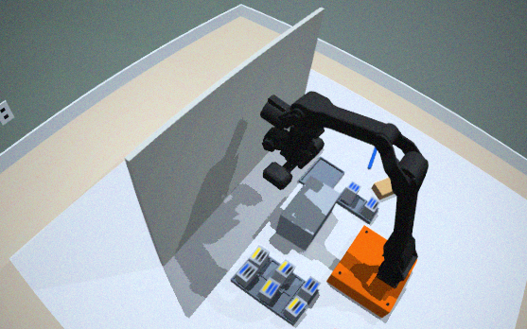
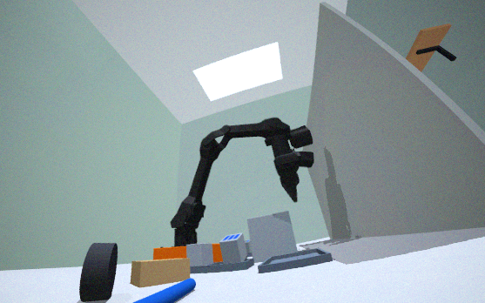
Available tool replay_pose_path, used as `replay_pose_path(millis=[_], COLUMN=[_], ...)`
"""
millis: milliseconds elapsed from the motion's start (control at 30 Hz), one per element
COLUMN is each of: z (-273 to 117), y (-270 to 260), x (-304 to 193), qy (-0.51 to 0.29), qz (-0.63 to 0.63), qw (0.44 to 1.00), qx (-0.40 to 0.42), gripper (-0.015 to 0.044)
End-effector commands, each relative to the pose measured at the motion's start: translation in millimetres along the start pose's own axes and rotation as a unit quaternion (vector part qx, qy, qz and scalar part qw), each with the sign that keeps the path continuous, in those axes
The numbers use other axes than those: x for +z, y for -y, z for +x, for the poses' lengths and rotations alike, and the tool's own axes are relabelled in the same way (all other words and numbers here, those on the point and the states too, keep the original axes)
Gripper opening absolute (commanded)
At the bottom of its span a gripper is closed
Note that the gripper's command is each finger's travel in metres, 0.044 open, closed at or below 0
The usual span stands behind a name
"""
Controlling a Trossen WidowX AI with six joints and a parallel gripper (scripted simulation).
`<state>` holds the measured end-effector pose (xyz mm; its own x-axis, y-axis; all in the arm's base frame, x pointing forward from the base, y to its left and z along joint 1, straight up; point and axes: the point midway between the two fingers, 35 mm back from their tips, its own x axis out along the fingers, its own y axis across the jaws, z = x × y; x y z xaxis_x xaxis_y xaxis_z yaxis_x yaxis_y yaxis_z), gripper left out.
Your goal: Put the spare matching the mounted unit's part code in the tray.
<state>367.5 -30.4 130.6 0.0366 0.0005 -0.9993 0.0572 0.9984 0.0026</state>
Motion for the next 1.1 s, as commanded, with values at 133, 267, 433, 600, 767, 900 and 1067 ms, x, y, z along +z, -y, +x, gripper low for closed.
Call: replay_pose_path(millis=[133, 267, 433, 600, 767, 900, 1067], z=[-3, -1, 1, 1, 3, 31, 41], y=[103, 139, 158, 158, 158, 159, 158], x=[-67, -110, -142, -142, -142, -142, -142], qy=[0.0, 0.001, 0.002, 0.002, 0.002, 0.002, 0.002], qz=[0.399, 0.58, 0.692, 0.692, 0.692, 0.692, 0.692], qw=[0.917, 0.815, 0.722, 0.722, 0.722, 0.722, 0.722], qx=[-0.007, -0.009, -0.01, -0.01, -0.01, -0.01, -0.01], gripper=[0.044, 0.044, 0.044, 0.044, 0.0414, 0.0309, 0.03])
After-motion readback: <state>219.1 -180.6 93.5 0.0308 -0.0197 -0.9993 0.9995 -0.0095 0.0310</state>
